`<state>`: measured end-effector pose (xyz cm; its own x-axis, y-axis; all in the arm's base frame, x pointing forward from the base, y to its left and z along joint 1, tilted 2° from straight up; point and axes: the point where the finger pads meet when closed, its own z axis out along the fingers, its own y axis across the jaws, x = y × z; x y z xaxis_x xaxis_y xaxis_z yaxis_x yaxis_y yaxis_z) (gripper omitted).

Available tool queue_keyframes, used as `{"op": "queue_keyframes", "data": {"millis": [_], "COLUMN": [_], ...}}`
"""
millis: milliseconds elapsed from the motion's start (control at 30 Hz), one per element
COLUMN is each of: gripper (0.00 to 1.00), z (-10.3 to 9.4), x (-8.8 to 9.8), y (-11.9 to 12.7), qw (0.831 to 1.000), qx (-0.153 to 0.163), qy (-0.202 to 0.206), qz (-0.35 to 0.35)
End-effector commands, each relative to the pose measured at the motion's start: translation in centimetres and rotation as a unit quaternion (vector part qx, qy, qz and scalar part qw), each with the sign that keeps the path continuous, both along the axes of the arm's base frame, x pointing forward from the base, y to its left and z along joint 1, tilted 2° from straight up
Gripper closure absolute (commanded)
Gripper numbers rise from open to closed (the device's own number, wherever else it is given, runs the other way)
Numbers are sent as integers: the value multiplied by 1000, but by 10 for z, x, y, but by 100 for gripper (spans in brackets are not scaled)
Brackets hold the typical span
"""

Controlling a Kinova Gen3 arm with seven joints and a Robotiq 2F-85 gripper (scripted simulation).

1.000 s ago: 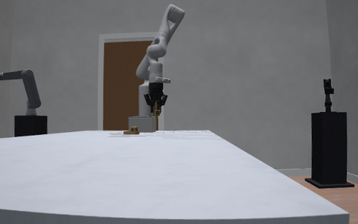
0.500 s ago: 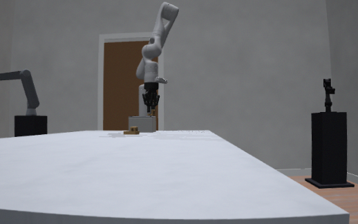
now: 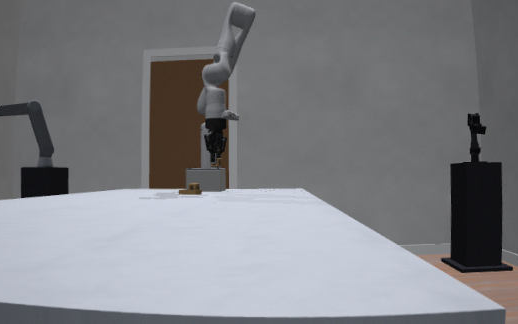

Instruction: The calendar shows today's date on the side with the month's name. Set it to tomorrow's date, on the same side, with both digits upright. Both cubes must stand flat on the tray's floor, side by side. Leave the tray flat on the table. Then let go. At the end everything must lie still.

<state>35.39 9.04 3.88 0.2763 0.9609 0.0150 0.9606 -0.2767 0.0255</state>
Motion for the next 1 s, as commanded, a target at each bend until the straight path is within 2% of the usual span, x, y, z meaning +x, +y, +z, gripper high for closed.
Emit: {"op": "queue_keyframes", "data": {"millis": [0, 500, 667, 867, 967], "gripper": [74, 74, 74, 74, 74], "z": [1, -5, -21, -50, -55], "x": [1, 1, 1, 2, 2], "y": [0, 0, 0, 0, 0], "qw": [1000, 1000, 1000, 1000, 1000], "qx": [0, 1, 1, 1, 1], "qy": [-1, -1, -1, -1, -1], "qz": [-1, 0, 0, 0, 0]}}
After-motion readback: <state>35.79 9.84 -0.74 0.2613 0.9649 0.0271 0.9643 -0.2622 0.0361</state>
